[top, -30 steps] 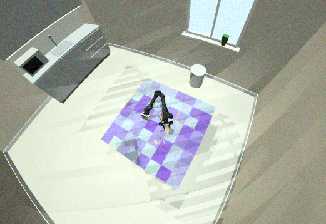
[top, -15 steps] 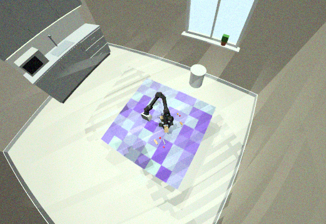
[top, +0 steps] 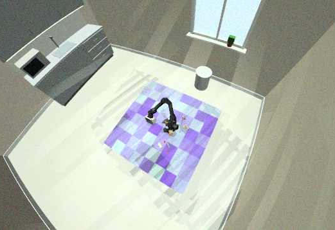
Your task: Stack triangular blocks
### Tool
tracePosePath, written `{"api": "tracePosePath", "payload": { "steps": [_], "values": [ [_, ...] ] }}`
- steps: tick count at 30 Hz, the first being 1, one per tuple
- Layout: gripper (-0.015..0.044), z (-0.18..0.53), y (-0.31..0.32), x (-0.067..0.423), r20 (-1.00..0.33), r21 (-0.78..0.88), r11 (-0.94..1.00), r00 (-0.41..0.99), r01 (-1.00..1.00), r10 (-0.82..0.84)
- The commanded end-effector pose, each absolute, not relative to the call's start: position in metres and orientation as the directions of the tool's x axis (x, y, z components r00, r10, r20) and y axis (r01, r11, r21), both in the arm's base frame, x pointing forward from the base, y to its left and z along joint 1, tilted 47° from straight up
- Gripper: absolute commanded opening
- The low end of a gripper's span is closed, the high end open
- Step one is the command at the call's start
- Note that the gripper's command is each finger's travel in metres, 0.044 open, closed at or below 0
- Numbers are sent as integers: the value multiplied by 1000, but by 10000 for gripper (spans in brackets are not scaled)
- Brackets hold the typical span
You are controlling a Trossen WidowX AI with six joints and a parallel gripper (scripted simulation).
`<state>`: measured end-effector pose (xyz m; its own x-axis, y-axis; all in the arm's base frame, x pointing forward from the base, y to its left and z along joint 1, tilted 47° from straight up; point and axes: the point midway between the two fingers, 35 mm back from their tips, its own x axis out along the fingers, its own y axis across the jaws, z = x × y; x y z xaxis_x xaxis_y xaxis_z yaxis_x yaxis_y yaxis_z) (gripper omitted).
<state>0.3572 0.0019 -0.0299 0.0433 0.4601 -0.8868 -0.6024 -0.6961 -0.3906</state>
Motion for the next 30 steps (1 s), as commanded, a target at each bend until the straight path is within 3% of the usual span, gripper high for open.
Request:
{"api": "tracePosePath", "payload": {
  "steps": [1,16,30],
  "values": [
    [0,-28,-1,360,-853,-433,-701,4,-566,523],
    [0,-20,-9,367,-702,-602,-647,-76,-467,708],
    [0,11,-8,349,-704,-599,-647,-75,-471,706]
  ]
}}
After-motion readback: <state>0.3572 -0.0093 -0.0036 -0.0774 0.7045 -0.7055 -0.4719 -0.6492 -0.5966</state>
